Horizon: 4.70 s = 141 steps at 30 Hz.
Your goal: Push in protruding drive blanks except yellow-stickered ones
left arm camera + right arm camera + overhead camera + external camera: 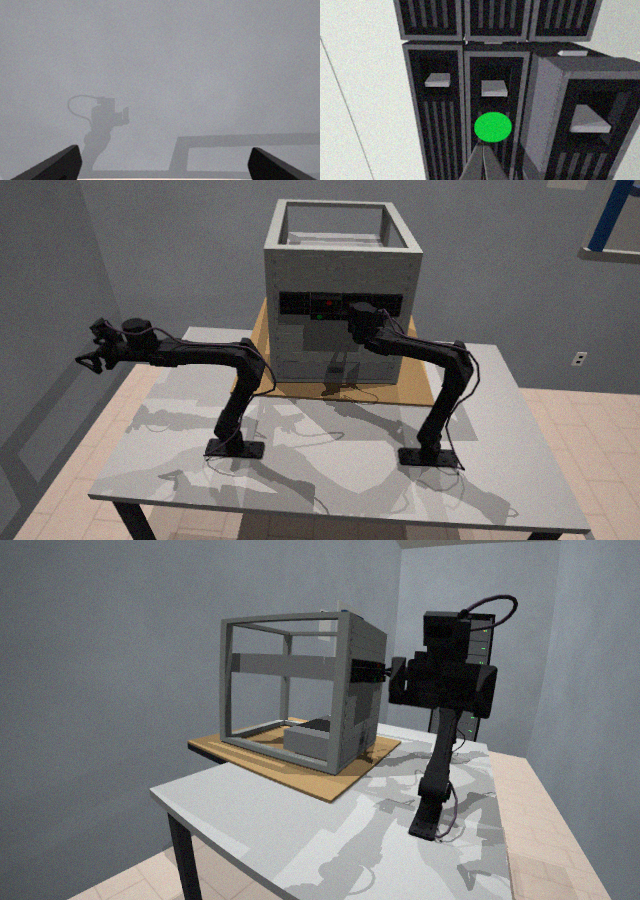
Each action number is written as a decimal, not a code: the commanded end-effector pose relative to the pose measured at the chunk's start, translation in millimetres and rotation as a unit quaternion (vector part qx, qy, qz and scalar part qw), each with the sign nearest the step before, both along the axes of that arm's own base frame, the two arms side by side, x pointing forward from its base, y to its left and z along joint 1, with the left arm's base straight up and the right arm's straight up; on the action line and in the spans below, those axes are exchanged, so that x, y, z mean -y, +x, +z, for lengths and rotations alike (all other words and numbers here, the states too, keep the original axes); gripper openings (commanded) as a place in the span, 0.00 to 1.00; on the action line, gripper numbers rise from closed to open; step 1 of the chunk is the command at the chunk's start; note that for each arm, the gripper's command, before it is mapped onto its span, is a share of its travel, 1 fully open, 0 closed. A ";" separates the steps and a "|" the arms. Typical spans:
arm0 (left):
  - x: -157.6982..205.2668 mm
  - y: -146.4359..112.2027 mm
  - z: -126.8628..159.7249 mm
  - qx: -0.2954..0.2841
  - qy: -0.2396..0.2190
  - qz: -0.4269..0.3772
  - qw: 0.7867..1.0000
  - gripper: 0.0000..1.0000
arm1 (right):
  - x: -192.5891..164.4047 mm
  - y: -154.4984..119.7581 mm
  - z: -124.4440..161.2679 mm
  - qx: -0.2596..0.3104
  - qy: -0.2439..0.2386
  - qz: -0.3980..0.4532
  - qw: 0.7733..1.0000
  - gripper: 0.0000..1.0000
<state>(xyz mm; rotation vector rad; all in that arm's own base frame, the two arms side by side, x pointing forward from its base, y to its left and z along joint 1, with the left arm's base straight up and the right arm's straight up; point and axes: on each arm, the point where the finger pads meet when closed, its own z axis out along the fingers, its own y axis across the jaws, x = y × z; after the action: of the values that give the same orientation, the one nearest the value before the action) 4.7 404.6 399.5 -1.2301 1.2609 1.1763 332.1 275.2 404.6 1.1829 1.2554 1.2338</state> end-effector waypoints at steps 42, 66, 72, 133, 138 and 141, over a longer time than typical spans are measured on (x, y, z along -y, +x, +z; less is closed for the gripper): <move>6.7 -2.5 16.4 0.004 0.026 0.005 1.000 1.00 | 0.2 16.2 10.1 0.003 0.006 -0.001 1.000 0.00; 6.7 -2.5 16.4 0.004 0.026 0.005 1.000 1.00 | 5.2 -9.4 6.1 0.002 0.003 0.001 1.000 0.00; 6.7 -2.5 16.4 0.004 0.026 0.005 1.000 1.00 | 8.3 -58.8 5.6 0.002 0.002 0.001 1.000 0.00; 6.7 -2.5 16.4 0.004 0.026 0.005 1.000 1.00 | -97.6 -42.6 -23.2 0.008 0.015 0.007 1.000 0.00; 6.7 -2.5 16.4 0.004 0.026 0.005 1.000 1.00 | -95.1 -39.4 -23.2 0.008 0.015 0.002 1.000 0.00; 6.7 -2.5 16.4 0.004 0.026 0.005 1.000 1.00 | -100.7 -38.7 -29.0 0.005 0.007 0.003 1.000 0.00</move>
<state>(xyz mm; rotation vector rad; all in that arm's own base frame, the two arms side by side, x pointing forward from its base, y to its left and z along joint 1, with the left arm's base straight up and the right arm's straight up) 4.7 404.6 399.5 -1.2301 1.2609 1.1763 291.9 373.8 356.4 1.1820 1.2547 1.2299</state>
